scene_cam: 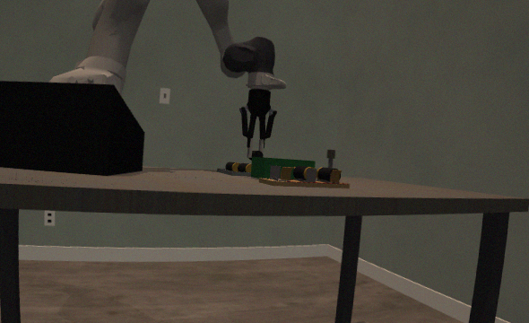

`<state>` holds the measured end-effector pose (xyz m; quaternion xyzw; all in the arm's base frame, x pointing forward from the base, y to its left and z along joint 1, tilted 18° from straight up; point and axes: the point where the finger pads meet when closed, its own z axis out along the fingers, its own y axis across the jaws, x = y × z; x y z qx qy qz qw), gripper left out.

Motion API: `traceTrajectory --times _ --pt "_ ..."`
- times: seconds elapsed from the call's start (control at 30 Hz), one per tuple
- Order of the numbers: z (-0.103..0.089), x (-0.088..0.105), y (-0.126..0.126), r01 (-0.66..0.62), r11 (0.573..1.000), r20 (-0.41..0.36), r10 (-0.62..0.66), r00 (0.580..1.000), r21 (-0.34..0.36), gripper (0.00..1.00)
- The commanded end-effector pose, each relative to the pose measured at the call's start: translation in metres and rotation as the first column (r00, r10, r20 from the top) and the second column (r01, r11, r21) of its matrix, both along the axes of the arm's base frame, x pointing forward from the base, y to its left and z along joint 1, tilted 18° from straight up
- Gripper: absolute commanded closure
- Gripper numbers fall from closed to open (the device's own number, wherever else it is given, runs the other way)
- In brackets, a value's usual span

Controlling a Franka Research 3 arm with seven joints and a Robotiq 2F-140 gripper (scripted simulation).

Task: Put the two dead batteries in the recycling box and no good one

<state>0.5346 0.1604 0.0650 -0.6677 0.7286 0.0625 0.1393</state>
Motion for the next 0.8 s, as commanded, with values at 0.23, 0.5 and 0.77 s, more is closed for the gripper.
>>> traceTrajectory --times 0.23,0.5,0.77 --pt "-0.009 0.002 0.005 -0.004 1.000 0.005 0.004 1.000 0.000 0.84" --pt "-0.039 0.006 0.014 -0.004 1.000 0.005 0.004 1.000 0.000 0.84" --pt "-0.041 0.006 0.014 -0.004 1.000 0.005 0.004 1.000 0.000 0.84"
